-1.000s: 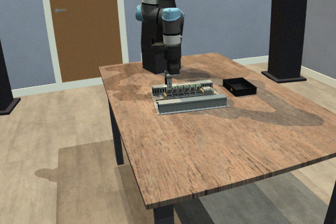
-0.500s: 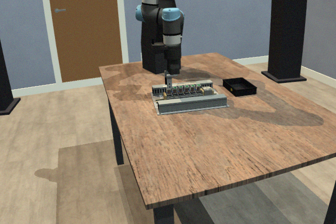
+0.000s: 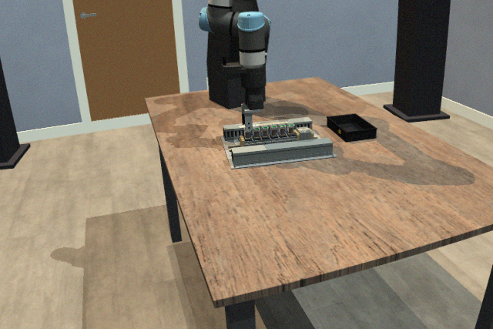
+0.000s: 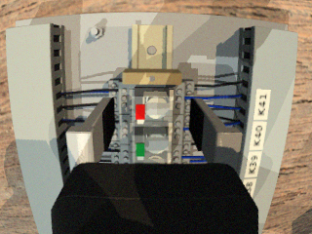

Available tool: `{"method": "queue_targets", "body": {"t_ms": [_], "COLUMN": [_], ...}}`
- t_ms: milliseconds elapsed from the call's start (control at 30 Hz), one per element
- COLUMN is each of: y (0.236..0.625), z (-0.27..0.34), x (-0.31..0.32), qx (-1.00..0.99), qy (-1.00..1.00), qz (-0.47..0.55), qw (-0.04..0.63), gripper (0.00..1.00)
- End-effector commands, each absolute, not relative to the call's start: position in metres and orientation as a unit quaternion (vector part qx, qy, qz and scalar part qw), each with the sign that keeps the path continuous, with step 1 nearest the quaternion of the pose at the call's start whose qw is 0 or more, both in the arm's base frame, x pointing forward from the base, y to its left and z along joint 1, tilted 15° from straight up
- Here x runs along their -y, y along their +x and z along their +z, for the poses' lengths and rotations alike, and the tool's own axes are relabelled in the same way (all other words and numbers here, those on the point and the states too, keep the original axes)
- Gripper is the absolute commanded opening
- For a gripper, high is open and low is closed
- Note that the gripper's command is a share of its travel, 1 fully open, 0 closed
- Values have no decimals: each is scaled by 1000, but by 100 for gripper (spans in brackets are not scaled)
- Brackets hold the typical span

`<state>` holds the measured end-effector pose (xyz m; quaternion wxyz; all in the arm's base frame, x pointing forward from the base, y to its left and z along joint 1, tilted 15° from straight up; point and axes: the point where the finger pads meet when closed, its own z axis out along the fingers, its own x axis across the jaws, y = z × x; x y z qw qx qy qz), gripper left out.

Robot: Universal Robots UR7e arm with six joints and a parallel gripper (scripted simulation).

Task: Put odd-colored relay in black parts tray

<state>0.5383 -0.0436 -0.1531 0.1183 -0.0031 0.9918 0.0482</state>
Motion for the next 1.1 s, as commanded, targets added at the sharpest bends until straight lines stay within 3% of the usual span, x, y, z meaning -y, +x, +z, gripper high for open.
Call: {"method": "queue_targets", "body": {"t_ms": [0, 1067], "y": [539, 546], "z": [-153, -181], "x": [44, 41], "qx": [-992, -992], "qy": [-3, -3], "qz": [48, 48], "qw": [119, 119], "gripper": [98, 98]}}
